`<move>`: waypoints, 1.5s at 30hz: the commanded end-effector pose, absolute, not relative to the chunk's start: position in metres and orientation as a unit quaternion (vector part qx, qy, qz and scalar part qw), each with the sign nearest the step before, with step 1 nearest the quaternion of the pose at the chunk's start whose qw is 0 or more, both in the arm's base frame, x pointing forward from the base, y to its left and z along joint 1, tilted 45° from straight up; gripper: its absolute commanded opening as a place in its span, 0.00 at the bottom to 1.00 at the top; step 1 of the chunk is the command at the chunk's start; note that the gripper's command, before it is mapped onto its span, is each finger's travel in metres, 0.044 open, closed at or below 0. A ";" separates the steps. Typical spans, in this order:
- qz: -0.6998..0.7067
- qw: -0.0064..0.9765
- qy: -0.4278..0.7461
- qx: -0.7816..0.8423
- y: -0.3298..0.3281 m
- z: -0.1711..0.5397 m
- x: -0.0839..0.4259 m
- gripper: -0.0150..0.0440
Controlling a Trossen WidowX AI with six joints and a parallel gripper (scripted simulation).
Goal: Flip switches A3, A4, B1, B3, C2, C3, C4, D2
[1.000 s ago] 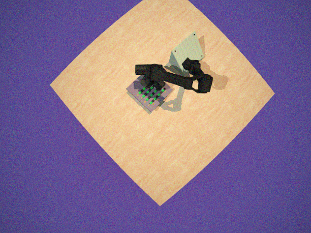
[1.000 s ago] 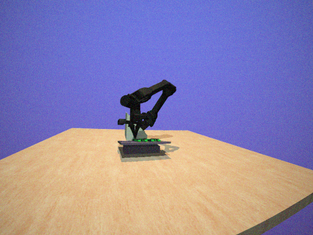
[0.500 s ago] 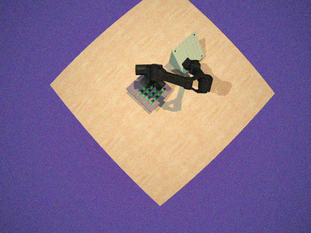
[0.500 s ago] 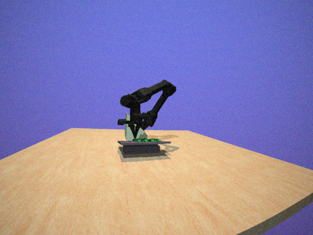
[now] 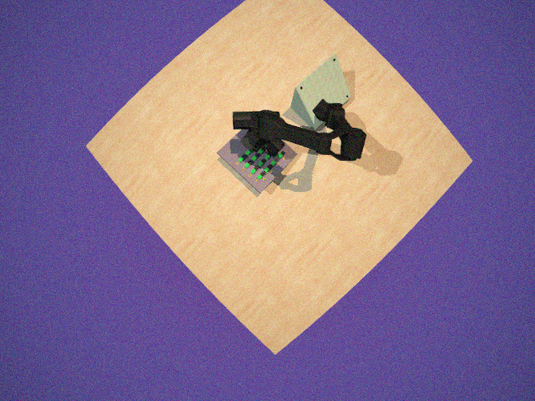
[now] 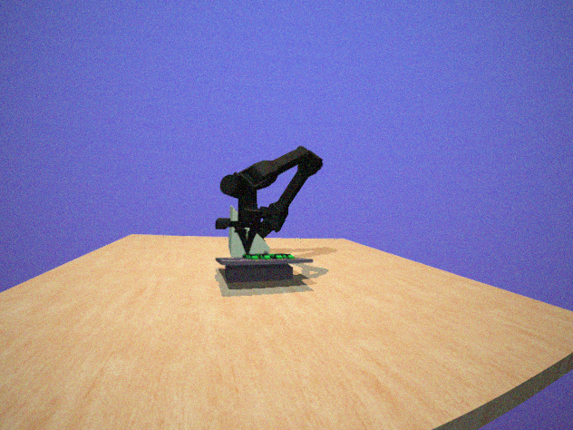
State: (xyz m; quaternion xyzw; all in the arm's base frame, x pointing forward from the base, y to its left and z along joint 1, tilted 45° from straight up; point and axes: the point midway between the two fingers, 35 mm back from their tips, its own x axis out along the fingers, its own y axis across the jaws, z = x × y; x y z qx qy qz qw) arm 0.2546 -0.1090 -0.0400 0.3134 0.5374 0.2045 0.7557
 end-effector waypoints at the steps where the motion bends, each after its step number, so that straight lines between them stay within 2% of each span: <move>1: 0.204 0.755 0.537 0.317 -0.107 -0.041 0.254 0.25; 36: 0.204 0.755 0.537 0.317 -0.104 -0.044 0.256 0.25; 45: 0.207 0.747 0.548 0.314 -0.148 0.001 0.236 0.25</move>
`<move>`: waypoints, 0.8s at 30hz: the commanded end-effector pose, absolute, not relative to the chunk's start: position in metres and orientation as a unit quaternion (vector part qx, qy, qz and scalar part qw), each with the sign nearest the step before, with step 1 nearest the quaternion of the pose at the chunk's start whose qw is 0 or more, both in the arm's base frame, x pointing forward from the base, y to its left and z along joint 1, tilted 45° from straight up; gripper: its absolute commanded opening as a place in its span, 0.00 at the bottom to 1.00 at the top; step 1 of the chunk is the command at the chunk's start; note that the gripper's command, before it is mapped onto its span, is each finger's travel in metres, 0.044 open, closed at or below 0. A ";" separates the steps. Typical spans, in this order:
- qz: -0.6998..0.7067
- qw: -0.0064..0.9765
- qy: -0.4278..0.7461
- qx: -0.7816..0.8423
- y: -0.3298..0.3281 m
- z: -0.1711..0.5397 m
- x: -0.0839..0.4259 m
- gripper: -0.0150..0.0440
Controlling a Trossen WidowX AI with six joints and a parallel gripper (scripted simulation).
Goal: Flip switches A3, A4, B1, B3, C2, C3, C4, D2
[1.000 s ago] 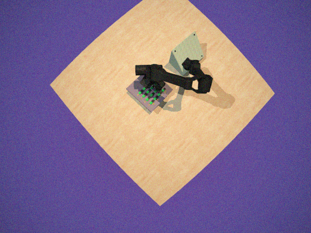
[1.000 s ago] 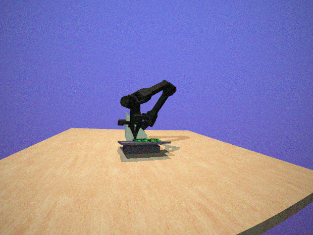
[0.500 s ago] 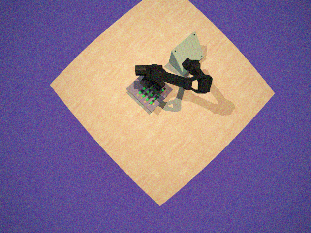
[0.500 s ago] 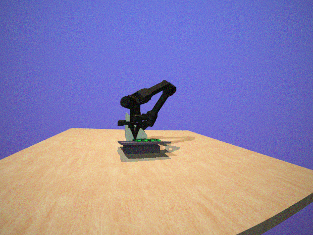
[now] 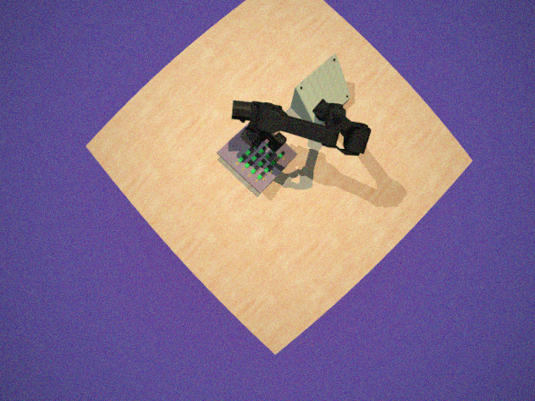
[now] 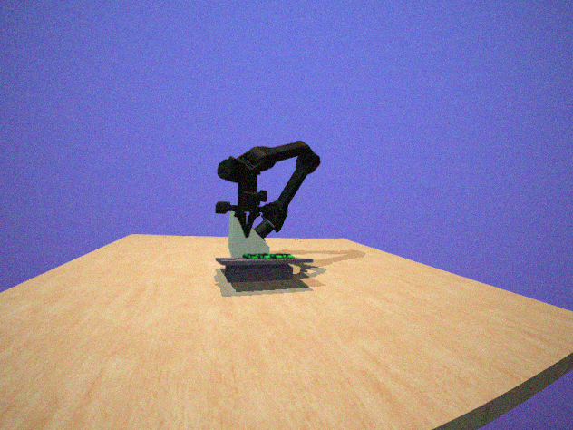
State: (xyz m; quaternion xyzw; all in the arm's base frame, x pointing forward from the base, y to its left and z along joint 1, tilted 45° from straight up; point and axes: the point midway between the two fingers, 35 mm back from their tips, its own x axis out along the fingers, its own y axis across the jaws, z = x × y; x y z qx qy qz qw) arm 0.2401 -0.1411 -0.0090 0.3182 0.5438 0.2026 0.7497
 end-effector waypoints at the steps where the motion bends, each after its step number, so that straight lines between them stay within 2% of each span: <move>1: 0.207 0.747 0.548 0.314 -0.148 0.001 0.236 0.25; 10: 0.208 0.746 0.548 0.316 -0.092 0.038 0.201 0.25; 24: 0.205 0.753 0.538 0.319 -0.067 0.015 0.210 0.25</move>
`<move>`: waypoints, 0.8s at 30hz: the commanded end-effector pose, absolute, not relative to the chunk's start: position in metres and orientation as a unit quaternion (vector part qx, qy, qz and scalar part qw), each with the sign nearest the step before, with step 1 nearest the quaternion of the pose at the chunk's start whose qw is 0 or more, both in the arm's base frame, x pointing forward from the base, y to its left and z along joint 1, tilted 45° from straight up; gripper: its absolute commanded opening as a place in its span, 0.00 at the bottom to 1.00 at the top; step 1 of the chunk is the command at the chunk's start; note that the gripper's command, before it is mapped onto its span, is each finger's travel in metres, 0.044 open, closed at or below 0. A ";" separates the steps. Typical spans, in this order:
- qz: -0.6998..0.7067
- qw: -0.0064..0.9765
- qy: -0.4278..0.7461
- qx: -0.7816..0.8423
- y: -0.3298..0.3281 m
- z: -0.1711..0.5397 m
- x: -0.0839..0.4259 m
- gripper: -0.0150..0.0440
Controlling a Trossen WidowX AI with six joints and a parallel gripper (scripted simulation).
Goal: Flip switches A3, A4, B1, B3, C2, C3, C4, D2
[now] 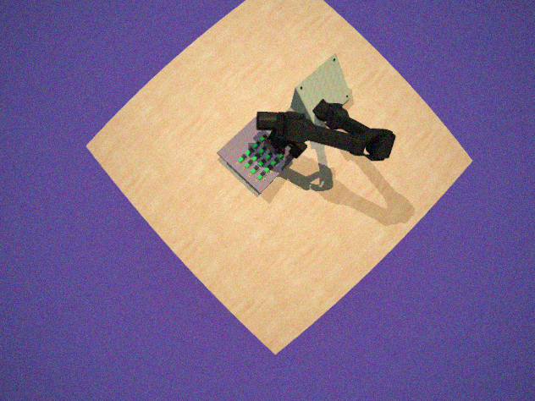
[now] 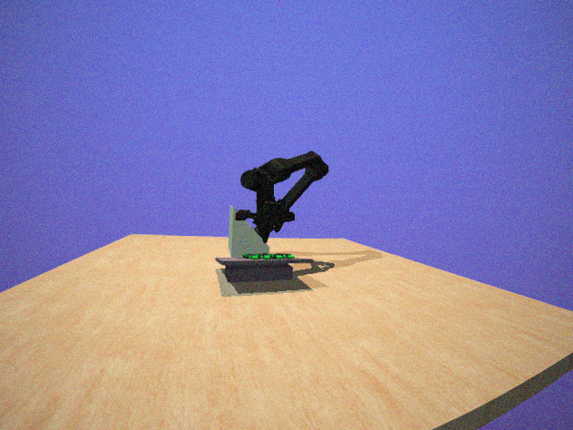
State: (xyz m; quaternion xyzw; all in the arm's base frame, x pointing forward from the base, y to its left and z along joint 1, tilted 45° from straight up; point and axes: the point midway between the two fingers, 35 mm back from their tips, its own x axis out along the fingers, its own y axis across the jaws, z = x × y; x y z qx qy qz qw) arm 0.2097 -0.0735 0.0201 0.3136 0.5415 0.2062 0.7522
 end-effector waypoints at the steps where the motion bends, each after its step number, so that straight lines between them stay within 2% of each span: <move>1: 0.205 0.753 0.538 0.319 -0.067 0.015 0.210 0.25; 24: 0.205 0.753 0.538 0.319 -0.051 -0.001 0.218 0.25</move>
